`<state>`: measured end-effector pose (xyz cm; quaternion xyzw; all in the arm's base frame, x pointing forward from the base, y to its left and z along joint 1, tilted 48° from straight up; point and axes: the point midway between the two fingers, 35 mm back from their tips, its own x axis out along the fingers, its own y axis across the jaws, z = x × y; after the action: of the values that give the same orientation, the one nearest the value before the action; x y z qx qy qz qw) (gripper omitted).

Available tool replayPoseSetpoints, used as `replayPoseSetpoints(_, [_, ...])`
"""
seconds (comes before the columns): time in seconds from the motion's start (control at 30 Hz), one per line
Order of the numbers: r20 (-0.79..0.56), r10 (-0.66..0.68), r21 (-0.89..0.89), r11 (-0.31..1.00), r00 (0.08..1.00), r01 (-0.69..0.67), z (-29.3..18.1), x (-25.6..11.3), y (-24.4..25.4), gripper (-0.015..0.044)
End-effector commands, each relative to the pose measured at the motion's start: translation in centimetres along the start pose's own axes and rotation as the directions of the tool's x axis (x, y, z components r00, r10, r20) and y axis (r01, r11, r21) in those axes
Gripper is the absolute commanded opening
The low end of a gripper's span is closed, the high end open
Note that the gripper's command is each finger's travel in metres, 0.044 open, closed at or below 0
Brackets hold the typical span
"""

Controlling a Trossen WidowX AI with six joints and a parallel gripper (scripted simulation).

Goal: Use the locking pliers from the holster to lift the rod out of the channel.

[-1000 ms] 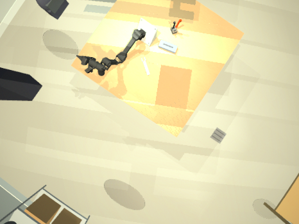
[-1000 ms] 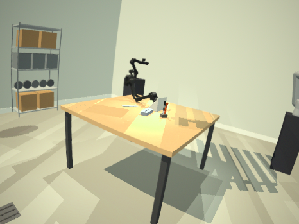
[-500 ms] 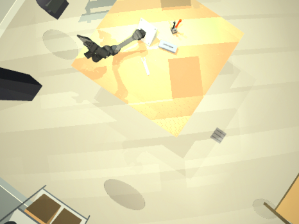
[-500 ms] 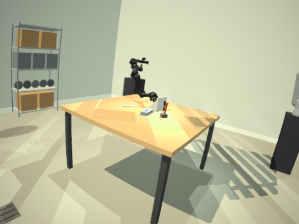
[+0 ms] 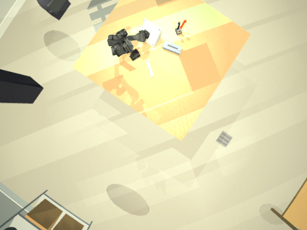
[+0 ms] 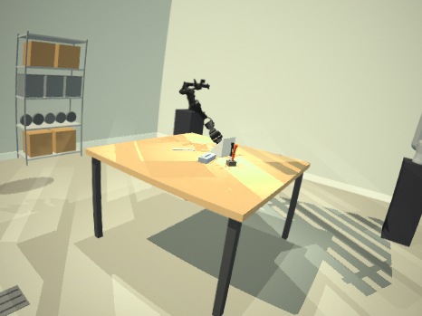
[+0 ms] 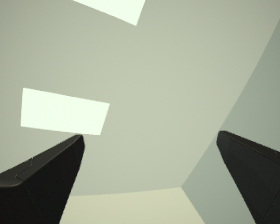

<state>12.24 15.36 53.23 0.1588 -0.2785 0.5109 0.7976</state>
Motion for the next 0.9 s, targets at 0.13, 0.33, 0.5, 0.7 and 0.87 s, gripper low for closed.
replayPoseSetpoints(0.13, [-0.159,-0.522,-0.236,0.844,0.838,0.481,-8.0,-4.6,-13.0,0.044])
replayPoseSetpoints(0.33, [-0.223,-0.818,-0.445,0.569,0.53,0.691,-12.3,-12.9,-20.8,0.044])
replayPoseSetpoints(0.5, [-0.242,-0.904,-0.538,0.428,0.353,0.727,-13.8,-17.6,-23.4,0.044])
replayPoseSetpoints(0.7, [-0.281,-0.896,-0.508,0.443,0.344,0.739,-14.8,-17.3,-23.7,0.044])
replayPoseSetpoints(0.87, [-0.549,-0.794,-0.306,0.483,0.262,0.82,-22.5,-14.7,-24.7,0.044])
